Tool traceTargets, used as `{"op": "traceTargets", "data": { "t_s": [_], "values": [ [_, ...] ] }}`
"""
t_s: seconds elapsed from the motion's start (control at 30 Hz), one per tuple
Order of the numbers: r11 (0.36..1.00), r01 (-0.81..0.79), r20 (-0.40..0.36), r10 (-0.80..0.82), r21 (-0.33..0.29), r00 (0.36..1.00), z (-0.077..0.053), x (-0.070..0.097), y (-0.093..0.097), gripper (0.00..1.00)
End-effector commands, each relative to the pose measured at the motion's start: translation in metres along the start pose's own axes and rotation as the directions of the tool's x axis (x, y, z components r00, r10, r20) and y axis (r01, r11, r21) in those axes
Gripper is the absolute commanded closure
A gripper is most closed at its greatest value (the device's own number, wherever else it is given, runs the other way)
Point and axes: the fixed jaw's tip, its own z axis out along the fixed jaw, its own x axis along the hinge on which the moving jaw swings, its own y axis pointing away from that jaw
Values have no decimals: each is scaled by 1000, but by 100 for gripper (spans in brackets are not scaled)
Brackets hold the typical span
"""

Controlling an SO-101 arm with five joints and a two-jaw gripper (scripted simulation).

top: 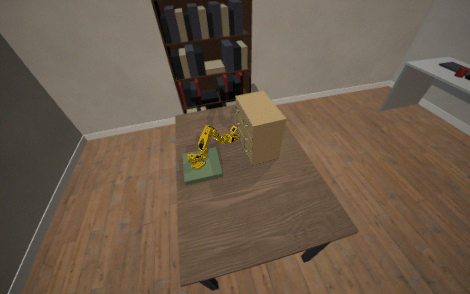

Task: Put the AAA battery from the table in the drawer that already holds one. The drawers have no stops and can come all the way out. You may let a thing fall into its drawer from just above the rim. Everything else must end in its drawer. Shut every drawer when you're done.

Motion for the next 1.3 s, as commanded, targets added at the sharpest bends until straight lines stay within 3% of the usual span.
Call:
{"op": "traceTargets", "data": {
  "t_s": [0.0, 0.47, 1.27],
  "values": [
    [1000, -1, 2, 1, 10, 1000, 3, -1, -3, 100],
    [1000, -2, 3, 2, 2, 1000, 0, -1, 0, 100],
    [1000, -2, 3, 2, 2, 1000, 0, -1, 0, 84]
  ]
}}
